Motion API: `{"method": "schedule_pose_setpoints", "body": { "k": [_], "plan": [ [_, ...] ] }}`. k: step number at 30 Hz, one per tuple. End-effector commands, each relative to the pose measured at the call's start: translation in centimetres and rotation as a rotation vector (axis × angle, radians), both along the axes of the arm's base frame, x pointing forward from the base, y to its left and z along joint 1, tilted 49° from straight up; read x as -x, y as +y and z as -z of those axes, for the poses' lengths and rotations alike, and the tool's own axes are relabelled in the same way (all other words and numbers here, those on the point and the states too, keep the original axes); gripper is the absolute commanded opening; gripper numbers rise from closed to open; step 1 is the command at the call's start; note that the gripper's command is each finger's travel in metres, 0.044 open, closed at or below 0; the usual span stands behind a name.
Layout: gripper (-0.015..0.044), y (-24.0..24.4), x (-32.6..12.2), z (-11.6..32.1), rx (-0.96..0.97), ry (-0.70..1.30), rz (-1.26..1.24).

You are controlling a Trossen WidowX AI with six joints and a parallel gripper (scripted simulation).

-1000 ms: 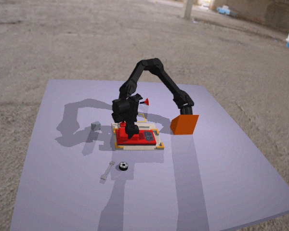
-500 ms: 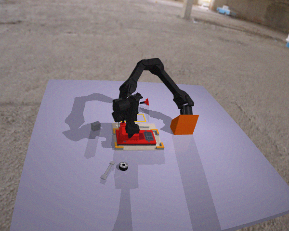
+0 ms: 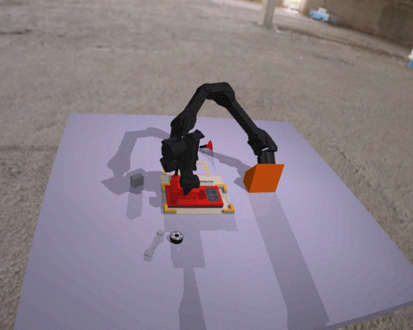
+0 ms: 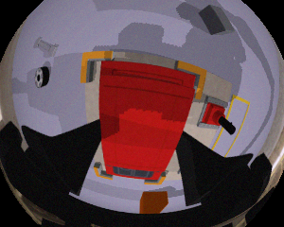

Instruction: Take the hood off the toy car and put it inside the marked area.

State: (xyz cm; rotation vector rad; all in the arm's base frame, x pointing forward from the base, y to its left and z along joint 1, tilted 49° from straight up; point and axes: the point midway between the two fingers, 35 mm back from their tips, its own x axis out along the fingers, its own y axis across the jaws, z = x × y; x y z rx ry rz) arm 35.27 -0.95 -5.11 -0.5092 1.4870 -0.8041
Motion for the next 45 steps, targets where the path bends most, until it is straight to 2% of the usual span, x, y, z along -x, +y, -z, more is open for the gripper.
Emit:
{"method": "schedule_pose_setpoints", "body": {
  "k": [1, 16, 30, 33, 45],
  "plan": [
    [0.0, 0.4, -0.2, -0.3, -0.006, -0.008, 0.002],
    [0.0, 1.3, -0.3, -1.0, -0.007, -0.007, 0.002],
    [0.0, 4.4, -0.6, -3.8, -0.008, -0.006, 0.002],
    [0.0, 3.7, -0.5, -3.5, -0.004, 0.0, -0.003],
    [0.0, 1.2, -0.2, -6.9, -0.01, 0.0, -0.004]
  ]
}}
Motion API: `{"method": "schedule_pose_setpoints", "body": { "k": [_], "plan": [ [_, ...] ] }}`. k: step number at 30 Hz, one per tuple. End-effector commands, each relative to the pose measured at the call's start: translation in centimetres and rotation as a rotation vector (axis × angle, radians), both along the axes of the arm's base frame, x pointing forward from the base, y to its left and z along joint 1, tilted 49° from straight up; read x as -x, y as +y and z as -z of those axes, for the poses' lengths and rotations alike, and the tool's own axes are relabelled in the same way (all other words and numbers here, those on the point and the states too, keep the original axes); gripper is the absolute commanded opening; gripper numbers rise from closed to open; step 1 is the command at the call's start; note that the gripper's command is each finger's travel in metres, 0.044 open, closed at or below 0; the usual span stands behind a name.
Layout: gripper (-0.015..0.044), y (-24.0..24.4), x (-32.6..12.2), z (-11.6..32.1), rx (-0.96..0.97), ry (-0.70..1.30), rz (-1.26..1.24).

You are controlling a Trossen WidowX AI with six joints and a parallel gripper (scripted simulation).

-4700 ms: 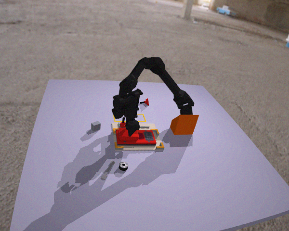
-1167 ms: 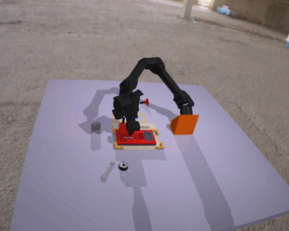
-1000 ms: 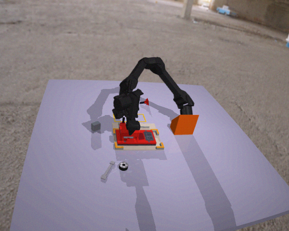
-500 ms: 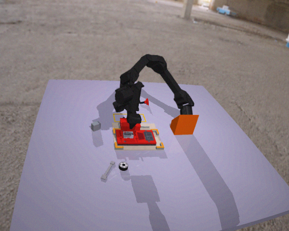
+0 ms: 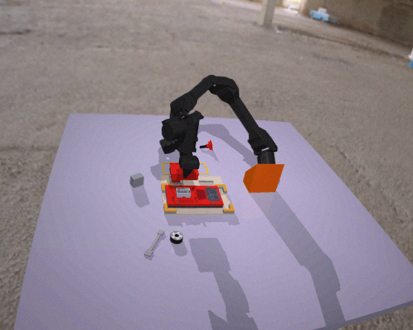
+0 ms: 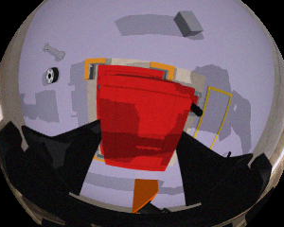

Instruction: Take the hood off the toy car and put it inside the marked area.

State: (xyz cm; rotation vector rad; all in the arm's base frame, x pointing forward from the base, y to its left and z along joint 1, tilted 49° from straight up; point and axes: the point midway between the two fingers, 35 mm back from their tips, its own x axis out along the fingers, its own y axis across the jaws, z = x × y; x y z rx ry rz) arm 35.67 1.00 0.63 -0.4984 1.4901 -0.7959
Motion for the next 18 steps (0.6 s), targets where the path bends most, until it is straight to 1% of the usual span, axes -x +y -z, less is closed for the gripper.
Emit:
{"method": "schedule_pose_setpoints", "body": {
  "k": [1, 18],
  "plan": [
    [0.0, -1.0, 0.3, -1.5, 0.002, 0.002, -0.006],
    [0.0, -4.6, 1.7, -6.1, -0.001, 0.001, -0.006]
  ]
}}
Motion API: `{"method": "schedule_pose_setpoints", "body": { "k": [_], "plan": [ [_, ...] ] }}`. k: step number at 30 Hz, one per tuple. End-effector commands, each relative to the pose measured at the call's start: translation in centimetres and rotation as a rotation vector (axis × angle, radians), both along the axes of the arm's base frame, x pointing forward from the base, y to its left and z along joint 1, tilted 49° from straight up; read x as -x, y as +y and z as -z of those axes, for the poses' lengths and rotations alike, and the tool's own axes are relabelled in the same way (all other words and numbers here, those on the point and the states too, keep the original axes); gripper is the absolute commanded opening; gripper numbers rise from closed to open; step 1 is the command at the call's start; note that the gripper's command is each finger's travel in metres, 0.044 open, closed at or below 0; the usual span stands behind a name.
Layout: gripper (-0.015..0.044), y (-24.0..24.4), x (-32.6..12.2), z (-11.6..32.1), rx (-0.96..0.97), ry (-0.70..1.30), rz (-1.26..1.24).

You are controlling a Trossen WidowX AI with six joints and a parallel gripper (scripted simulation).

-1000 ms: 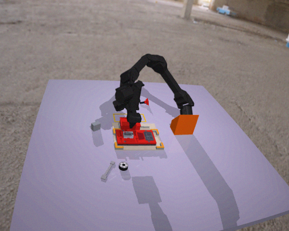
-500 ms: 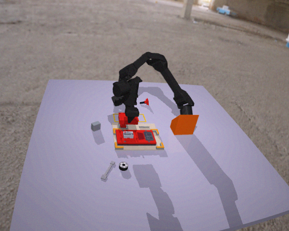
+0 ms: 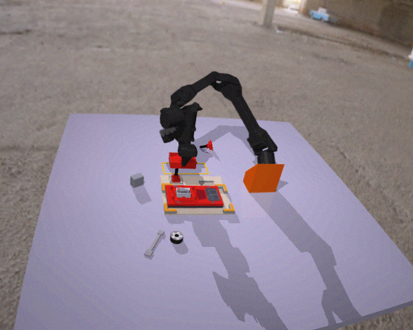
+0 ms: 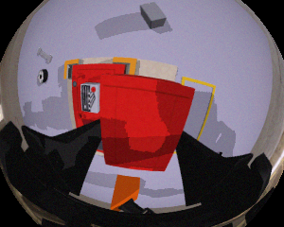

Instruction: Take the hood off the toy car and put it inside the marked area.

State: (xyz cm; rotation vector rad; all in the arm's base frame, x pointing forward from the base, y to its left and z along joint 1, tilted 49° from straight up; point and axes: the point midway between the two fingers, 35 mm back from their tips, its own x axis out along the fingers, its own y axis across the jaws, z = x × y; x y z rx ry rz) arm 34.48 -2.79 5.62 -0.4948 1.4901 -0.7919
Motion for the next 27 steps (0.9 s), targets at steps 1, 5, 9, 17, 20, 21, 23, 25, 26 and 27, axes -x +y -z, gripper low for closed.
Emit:
{"method": "schedule_pose_setpoints", "body": {
  "k": [1, 5, 9, 17, 20, 21, 23, 25, 26, 27],
  "plan": [
    [0.0, -1.0, 0.6, -1.3, 0.004, 0.002, -0.005],
    [0.0, -1.8, 1.1, -2.4, 0.005, 0.002, -0.004],
    [0.0, -2.6, 1.6, -3.3, 0.006, 0.002, -0.004],
    [0.0, -4.2, 2.9, -5.2, 0.009, 0.002, -0.002],
    [0.0, -4.8, 3.4, -5.9, 0.011, 0.003, -0.002],
    [0.0, -5.0, 3.6, -6.1, 0.011, 0.003, -0.002],
    [0.0, -5.3, 3.9, -6.5, 0.012, 0.003, -0.001],
    [0.0, -5.7, 4.3, -7.0, 0.014, 0.003, 0.0],
    [0.0, -5.9, 4.5, -7.2, 0.015, 0.003, 0.0],
    [0.0, -6.0, 4.7, -7.4, 0.015, 0.003, 0.0]
  ]
}}
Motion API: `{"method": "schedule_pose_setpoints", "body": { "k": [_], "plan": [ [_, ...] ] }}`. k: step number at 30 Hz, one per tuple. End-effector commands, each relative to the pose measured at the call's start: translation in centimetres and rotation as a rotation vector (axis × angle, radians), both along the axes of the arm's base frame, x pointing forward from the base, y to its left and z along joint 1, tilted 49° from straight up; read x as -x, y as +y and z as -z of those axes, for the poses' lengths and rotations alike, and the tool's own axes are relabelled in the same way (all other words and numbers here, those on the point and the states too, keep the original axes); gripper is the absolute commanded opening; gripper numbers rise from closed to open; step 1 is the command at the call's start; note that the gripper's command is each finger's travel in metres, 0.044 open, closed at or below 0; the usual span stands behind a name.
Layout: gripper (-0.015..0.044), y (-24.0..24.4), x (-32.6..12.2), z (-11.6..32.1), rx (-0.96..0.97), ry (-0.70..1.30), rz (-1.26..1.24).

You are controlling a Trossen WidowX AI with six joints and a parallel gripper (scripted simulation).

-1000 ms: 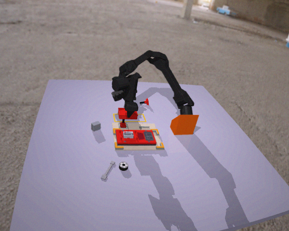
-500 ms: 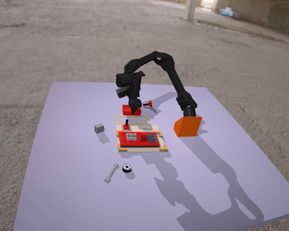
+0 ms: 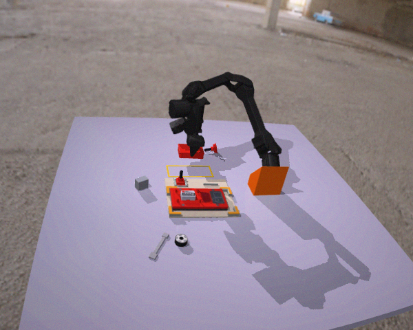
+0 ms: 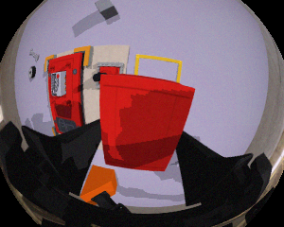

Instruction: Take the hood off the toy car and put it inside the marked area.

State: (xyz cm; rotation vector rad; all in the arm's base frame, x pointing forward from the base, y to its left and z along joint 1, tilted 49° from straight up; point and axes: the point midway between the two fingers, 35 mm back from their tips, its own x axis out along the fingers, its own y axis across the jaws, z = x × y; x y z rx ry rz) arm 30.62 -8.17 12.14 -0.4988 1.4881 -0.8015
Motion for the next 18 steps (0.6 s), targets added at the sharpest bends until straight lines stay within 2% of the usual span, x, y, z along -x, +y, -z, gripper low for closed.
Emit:
{"method": "schedule_pose_setpoints", "body": {
  "k": [1, 18],
  "plan": [
    [0.0, -0.84, 1.01, -1.08, 0.007, 0.004, -0.003],
    [0.0, -1.67, 1.49, -1.18, 0.008, 0.004, -0.002]
  ]
}}
